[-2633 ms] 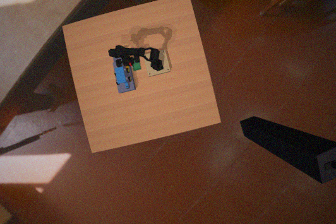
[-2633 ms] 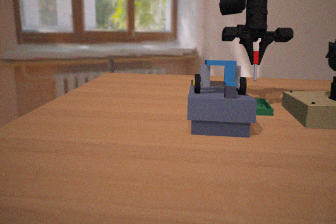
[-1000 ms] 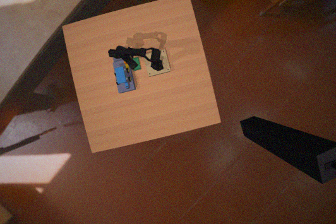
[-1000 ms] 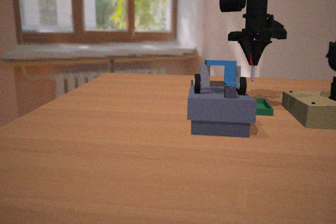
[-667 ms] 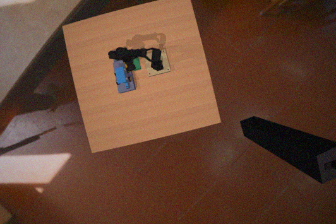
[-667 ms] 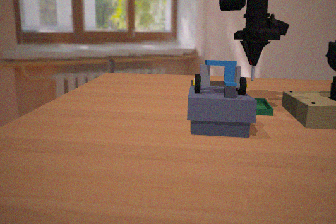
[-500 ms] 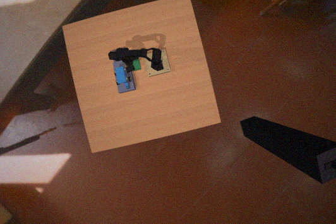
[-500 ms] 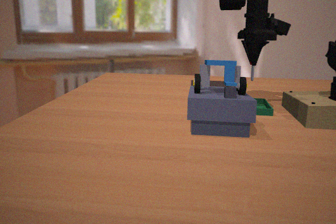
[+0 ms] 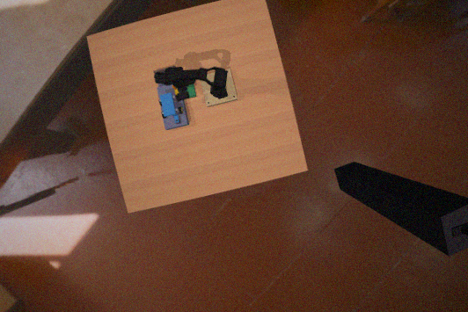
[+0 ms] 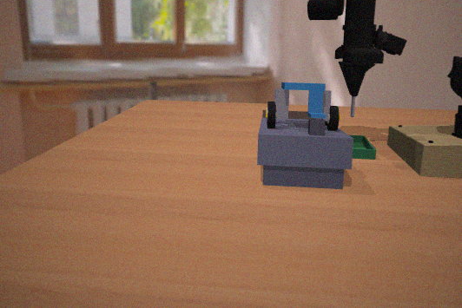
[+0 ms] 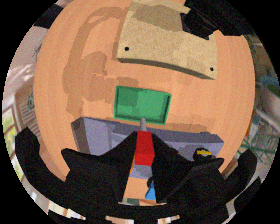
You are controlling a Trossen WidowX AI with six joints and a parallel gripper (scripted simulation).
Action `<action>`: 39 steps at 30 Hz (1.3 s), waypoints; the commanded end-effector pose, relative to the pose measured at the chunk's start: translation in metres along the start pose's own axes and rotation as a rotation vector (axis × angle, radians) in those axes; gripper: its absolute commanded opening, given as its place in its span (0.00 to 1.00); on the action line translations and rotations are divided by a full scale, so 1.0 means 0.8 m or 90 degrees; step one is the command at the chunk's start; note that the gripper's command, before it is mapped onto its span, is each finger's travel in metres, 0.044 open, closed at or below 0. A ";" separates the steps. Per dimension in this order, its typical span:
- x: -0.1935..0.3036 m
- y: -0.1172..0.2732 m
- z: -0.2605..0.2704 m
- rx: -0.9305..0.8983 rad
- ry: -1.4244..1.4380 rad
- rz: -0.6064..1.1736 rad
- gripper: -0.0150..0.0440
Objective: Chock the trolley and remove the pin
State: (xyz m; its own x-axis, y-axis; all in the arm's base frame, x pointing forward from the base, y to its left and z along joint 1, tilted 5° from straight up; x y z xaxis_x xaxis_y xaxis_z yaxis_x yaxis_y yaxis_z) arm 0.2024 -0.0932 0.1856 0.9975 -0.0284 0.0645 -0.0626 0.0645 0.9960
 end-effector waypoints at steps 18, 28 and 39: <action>-0.008 -0.053 0.001 -0.115 -0.011 -0.003 0.25; -0.010 -0.087 0.020 -0.117 -0.011 -0.003 0.25; -0.010 -0.088 0.016 -0.117 -0.011 -0.003 0.57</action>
State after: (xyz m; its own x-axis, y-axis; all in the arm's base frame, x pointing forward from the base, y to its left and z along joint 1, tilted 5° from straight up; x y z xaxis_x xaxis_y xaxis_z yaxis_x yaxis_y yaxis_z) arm 0.1984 -0.1121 0.1172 0.9969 -0.0457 0.0645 -0.0514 0.2438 0.9685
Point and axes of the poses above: the point midway between the two fingers, 35 mm back from their tips, its own y axis back along the fingers, its own z axis across the jaws, x = y × z, the point moved 7 cm from there along y, back along the fingers, and after that the axes turned 3 degrees about y, right-handed, at the moved point
